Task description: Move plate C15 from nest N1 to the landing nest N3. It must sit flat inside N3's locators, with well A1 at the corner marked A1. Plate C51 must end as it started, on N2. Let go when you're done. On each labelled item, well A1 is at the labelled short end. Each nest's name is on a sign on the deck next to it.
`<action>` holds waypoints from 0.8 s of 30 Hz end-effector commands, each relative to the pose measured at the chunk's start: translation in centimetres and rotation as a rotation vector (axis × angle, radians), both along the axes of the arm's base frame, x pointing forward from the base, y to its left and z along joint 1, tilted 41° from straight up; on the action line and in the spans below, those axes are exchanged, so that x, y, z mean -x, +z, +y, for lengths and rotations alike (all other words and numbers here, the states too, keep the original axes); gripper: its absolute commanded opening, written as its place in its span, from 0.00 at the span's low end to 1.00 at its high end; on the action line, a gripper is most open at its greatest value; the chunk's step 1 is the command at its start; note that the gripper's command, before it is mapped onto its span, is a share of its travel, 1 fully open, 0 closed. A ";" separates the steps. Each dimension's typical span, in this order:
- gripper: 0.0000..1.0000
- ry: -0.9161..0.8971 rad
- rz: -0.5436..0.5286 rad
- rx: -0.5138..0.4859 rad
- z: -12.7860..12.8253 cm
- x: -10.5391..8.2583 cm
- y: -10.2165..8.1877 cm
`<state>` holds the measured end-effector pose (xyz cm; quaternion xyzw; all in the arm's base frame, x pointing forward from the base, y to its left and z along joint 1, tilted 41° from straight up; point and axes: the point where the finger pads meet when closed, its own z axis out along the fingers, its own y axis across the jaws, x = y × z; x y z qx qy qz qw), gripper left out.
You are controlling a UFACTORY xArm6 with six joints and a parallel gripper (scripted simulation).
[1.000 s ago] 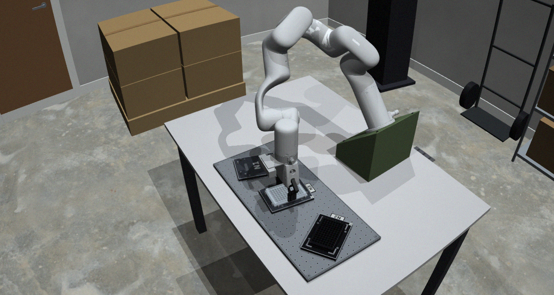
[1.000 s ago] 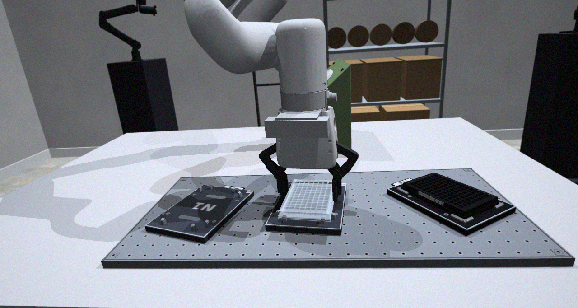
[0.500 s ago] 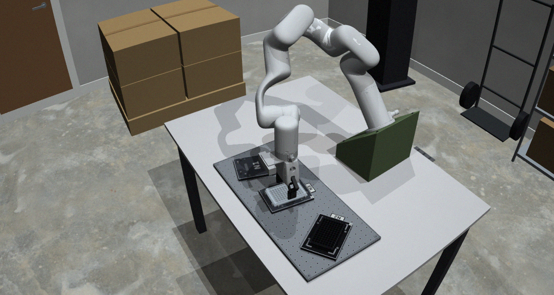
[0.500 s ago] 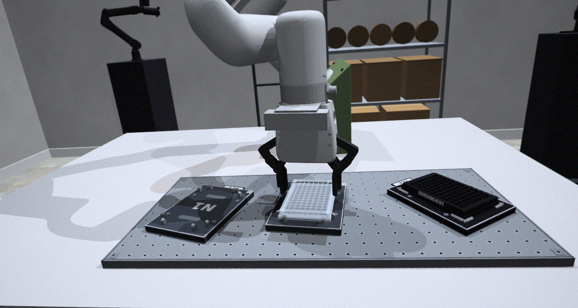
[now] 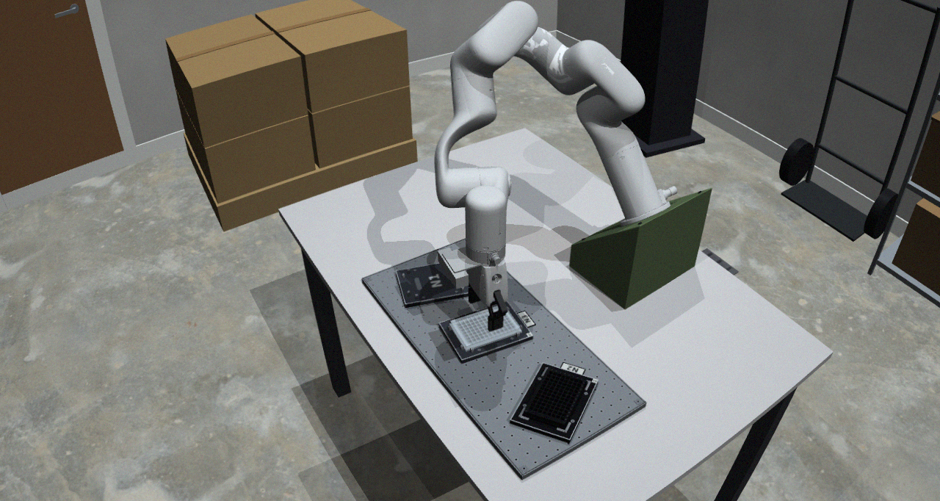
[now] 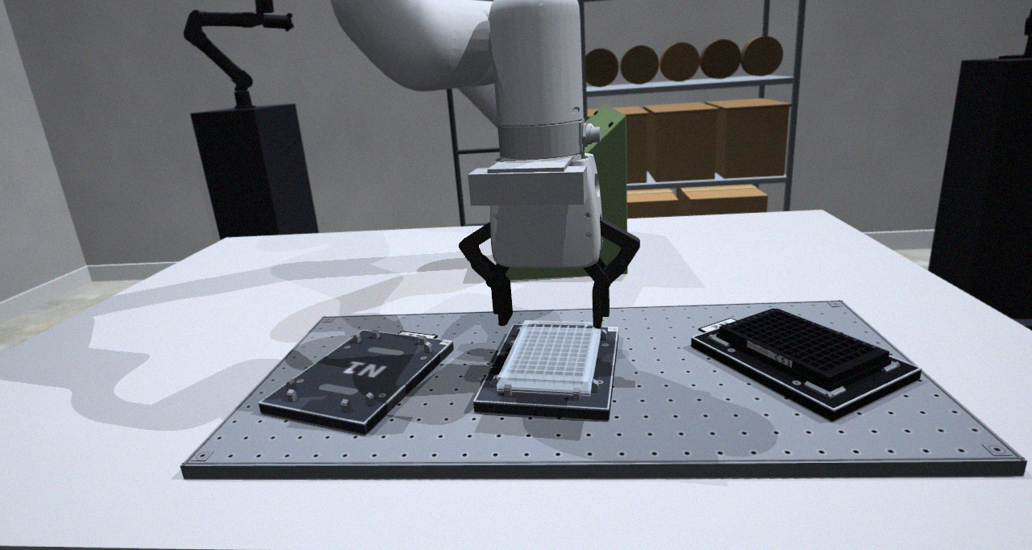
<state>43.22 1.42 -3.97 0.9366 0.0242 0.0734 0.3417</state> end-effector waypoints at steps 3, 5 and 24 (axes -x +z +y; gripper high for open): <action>1.00 0.001 -0.003 -0.001 0.7 0.0 0.8; 1.00 0.001 -0.003 -0.001 0.9 0.1 1.1; 1.00 0.001 -0.003 -0.002 2.8 0.5 3.2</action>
